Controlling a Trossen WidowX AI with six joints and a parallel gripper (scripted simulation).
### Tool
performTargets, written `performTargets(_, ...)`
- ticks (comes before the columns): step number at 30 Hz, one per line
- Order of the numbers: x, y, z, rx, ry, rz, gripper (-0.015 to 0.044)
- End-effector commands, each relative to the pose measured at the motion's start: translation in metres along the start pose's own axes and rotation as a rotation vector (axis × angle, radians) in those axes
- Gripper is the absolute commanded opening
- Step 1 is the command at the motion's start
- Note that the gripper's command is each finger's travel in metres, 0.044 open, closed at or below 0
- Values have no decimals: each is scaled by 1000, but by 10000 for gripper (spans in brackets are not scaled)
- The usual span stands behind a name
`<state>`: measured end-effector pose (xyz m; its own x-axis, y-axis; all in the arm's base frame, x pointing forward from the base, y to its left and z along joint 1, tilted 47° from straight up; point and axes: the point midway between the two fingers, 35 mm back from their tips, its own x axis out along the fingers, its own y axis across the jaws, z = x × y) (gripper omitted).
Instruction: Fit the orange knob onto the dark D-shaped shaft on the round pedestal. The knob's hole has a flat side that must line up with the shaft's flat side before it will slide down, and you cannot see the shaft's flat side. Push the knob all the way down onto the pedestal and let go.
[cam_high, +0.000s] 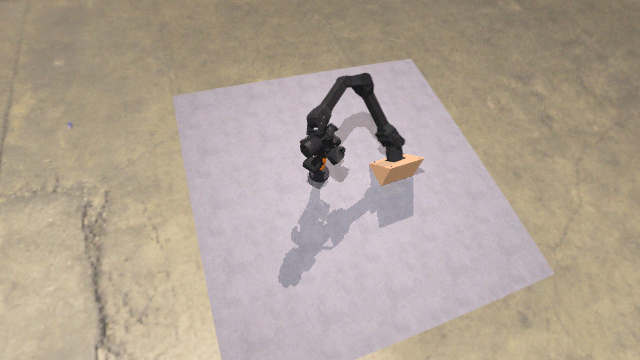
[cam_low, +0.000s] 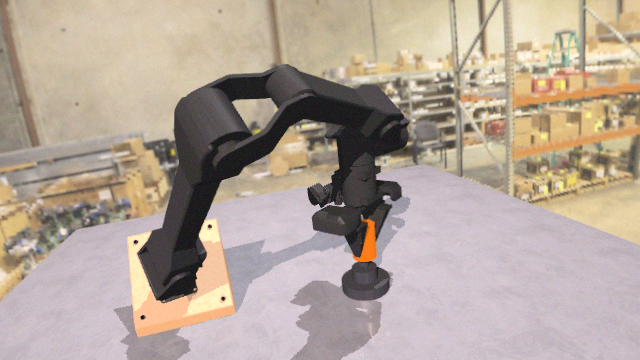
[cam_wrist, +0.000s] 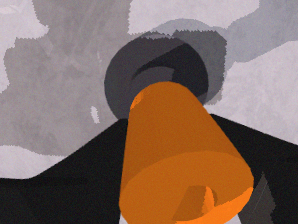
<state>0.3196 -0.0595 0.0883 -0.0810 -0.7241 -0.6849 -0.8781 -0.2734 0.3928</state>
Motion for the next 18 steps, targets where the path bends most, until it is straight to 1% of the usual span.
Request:
performTargets(1, -2, 1, 2, -66, 4, -5, 0)
performTargets(18, 4, 1, 3, -65, 4, -5, 0)
